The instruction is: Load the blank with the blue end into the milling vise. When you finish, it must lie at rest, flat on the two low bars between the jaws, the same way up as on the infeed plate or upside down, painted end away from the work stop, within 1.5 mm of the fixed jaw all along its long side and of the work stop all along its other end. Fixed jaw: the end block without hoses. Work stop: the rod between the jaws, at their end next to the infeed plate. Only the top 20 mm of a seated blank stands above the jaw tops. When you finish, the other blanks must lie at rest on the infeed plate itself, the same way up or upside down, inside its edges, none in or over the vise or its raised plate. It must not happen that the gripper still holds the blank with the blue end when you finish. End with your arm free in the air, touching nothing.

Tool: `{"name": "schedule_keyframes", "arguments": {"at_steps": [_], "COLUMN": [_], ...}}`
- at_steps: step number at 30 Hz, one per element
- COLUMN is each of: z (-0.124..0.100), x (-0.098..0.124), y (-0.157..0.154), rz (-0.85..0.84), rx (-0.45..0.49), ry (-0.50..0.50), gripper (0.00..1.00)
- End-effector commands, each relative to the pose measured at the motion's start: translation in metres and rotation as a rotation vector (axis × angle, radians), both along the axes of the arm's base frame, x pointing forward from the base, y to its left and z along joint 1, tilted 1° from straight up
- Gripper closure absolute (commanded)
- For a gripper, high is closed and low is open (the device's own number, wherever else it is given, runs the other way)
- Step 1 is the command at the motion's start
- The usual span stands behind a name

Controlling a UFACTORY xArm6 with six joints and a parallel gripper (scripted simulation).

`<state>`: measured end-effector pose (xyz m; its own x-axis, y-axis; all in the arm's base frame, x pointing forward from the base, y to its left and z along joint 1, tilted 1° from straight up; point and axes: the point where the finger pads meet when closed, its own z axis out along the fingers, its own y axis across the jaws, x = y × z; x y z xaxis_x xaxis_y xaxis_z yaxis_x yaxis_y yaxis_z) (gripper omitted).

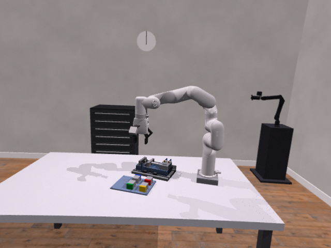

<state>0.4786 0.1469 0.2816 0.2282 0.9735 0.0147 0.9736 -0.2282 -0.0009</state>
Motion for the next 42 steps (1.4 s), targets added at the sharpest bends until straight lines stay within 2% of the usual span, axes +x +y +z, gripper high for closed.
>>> {"name": "schedule_keyframes", "arguments": {"at_steps": [1, 6, 16, 23, 33, 40, 42], "z": [0.002, 0.002, -0.046, -0.046, -0.092, -0.092, -0.103], "x": [0.001, 0.001, 0.009, 0.009, 0.017, 0.017, 0.018], "y": [0.0, 0.0, -0.013, -0.013, -0.025, -0.025, -0.028], "rz": [0.0, 0.0, -0.001, -0.001, -0.001, -0.001, -0.001], "rx": [0.001, 0.001, 0.001, 0.001, 0.001, 0.001, 0.001], "ry": [-0.005, -0.005, -0.005, -0.005, -0.005, -0.005, -0.003], "gripper": [0.24, 0.24, 0.24, 0.24, 0.24, 0.24, 0.24]}}
